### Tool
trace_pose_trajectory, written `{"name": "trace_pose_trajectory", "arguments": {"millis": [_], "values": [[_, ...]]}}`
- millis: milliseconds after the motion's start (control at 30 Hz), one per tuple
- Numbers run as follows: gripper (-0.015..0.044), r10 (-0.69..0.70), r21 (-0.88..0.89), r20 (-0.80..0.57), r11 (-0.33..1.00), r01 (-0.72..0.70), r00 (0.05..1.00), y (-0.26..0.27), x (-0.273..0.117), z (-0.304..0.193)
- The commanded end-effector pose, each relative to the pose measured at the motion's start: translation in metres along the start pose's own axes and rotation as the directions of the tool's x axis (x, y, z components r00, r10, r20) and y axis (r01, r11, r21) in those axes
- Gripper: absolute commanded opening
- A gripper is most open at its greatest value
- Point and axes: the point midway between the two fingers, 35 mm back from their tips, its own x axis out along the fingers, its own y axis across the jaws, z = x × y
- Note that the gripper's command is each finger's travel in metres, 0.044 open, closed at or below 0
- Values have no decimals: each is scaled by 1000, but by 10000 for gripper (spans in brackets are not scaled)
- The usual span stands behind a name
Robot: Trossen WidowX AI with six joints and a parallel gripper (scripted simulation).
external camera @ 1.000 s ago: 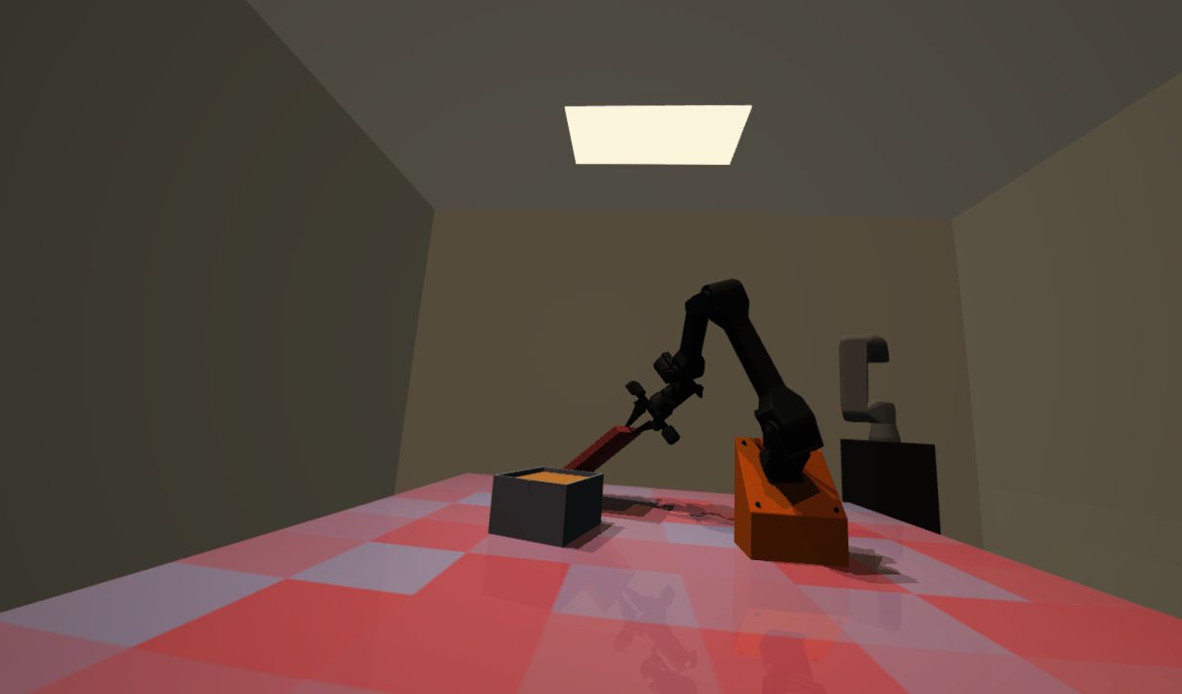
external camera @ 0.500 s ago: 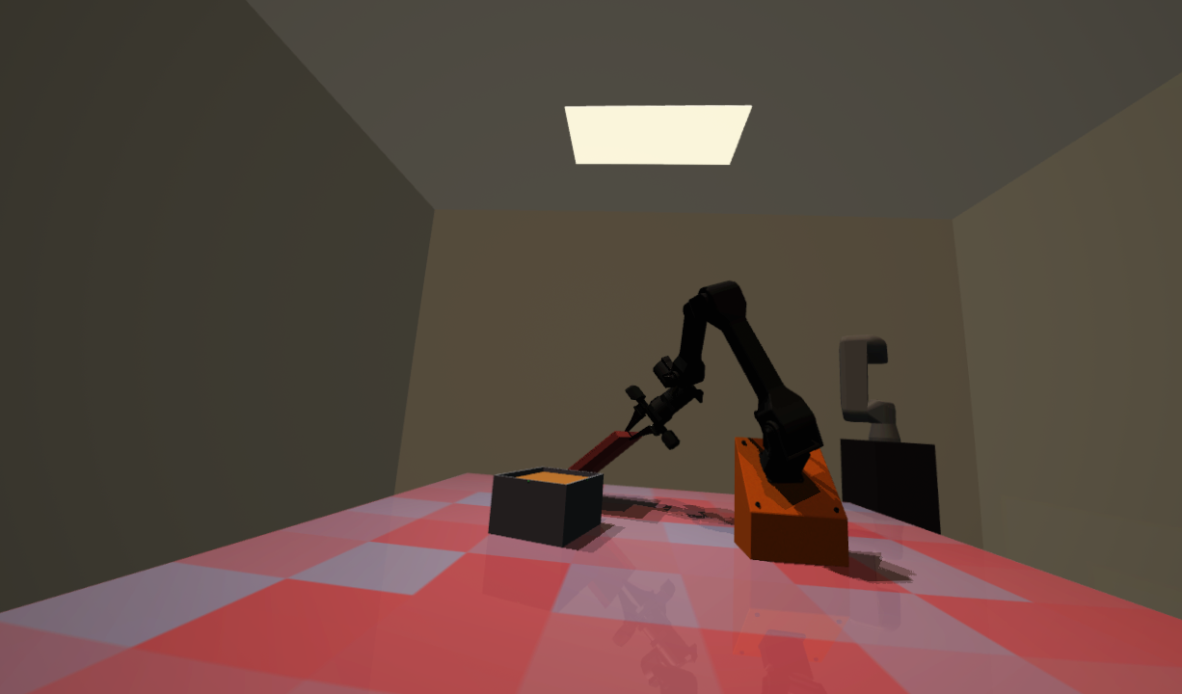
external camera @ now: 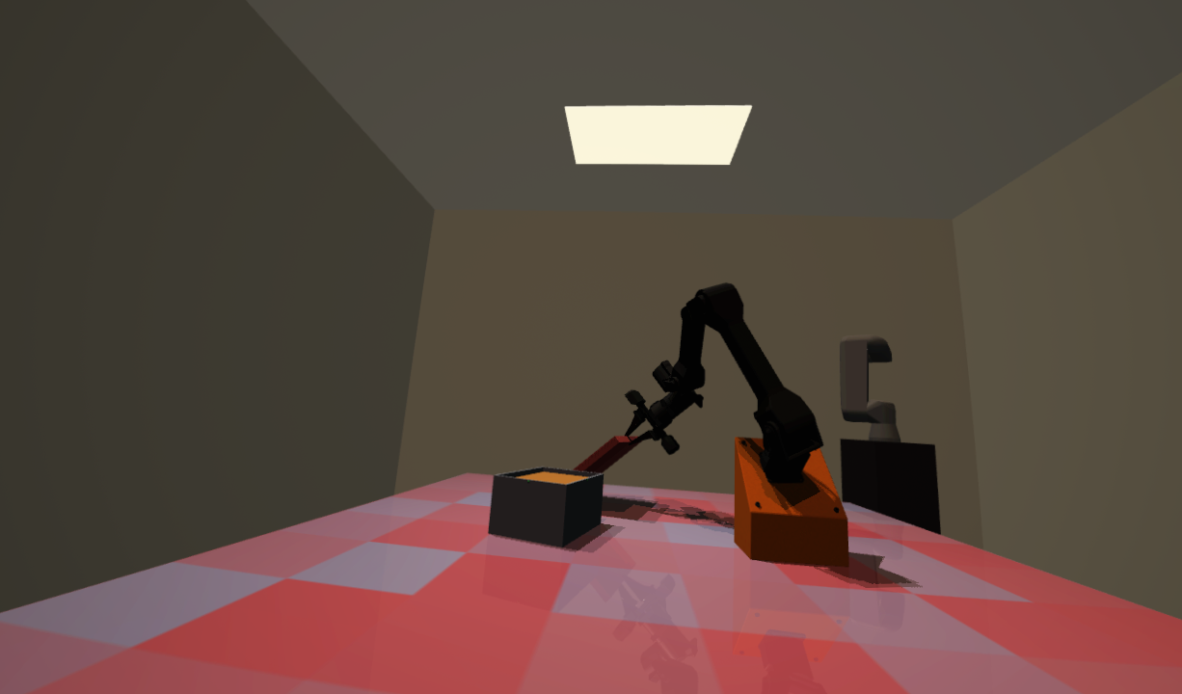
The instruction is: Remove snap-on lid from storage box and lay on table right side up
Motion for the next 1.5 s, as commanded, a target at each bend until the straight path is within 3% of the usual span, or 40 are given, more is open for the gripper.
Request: {"name": "trace_pose_trajectory", "arguments": {"millis": [0, 1467], "values": [[0, 6, 0, -3, 1000, -6, 1000, -1, 2, 0], [0, 6, 1, -5, 1000, -6, 1000, -29, 25, -1]]}}
